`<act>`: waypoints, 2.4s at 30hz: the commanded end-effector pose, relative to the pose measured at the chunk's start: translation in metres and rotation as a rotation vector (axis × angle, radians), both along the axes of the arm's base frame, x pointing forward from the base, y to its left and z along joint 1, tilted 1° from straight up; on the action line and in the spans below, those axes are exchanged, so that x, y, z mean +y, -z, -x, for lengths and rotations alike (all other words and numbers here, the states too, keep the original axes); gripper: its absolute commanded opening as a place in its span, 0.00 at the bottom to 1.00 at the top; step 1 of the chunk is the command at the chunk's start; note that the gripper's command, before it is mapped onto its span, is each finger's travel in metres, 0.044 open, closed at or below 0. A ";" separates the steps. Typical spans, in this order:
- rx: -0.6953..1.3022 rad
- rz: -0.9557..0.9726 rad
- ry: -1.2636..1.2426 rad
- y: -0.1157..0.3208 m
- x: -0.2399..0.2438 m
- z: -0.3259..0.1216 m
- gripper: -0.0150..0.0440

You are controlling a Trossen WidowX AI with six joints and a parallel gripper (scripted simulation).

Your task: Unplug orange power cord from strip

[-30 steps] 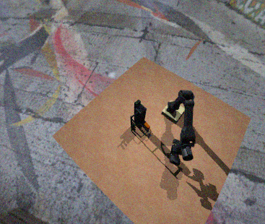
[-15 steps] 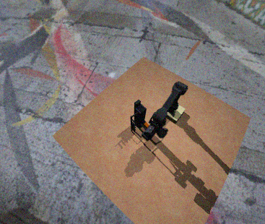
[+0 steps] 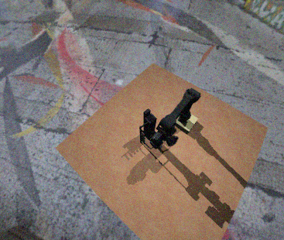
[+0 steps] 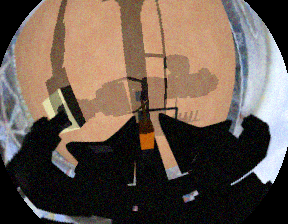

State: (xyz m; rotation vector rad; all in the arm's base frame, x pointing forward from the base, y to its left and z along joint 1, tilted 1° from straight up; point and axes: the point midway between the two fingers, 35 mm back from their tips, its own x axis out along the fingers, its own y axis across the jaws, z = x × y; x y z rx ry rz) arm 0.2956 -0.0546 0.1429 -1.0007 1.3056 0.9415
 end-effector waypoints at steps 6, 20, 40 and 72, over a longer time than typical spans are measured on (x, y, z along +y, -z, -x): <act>-0.003 -0.001 -0.001 -0.002 -0.015 0.006 0.53; -0.003 0.001 0.000 -0.001 -0.034 0.013 0.53; 0.001 0.003 0.004 0.008 -0.034 0.013 0.32; -0.002 -0.002 0.002 0.008 0.002 -0.001 0.25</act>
